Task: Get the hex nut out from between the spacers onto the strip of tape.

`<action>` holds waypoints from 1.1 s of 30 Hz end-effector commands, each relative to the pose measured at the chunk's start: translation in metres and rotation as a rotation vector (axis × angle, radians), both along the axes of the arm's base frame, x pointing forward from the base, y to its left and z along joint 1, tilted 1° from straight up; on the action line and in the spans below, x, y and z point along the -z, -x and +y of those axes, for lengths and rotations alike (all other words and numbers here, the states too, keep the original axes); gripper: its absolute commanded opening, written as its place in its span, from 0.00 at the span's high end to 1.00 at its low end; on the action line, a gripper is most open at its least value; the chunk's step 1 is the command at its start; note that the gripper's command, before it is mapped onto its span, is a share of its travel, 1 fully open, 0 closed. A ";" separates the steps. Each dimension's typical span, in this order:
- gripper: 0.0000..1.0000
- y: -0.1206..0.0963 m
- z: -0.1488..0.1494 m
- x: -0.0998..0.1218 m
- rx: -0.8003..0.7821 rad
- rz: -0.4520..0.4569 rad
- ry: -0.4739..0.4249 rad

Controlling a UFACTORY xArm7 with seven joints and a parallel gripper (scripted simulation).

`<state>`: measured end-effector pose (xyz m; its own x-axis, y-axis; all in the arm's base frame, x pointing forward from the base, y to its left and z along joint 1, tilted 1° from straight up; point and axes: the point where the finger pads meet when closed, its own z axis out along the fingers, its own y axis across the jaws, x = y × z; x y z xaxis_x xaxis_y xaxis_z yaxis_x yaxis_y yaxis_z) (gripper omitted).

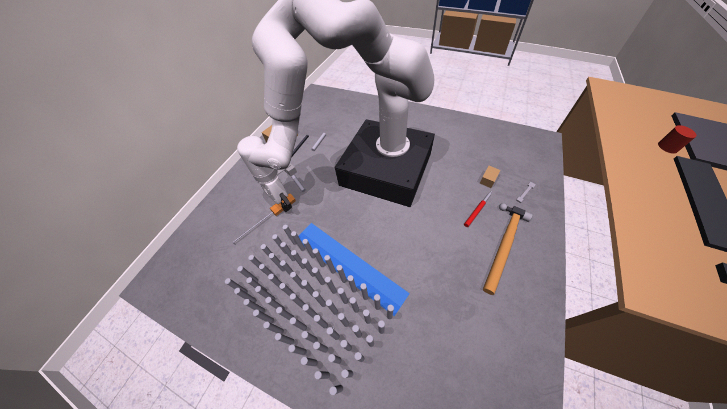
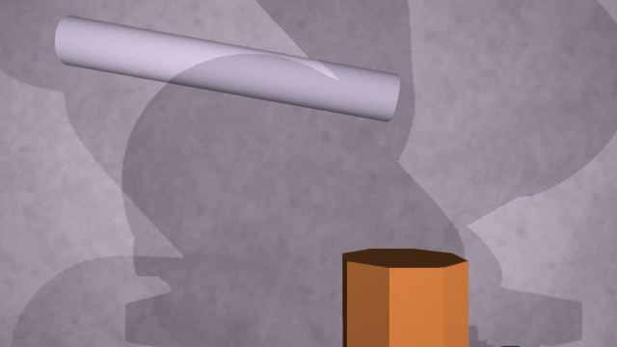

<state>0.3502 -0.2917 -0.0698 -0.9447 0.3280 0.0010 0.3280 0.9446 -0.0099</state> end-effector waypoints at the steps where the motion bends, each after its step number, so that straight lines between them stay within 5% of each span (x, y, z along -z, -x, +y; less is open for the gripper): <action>1: 0.35 -0.001 -0.001 0.004 0.000 -0.004 0.002; 24: 0.35 -0.001 -0.001 0.011 0.000 -0.004 0.002; 25: 1.00 -0.001 -0.001 0.011 0.000 -0.004 0.002; 33: 1.00 -0.001 -0.001 0.011 0.000 -0.004 0.002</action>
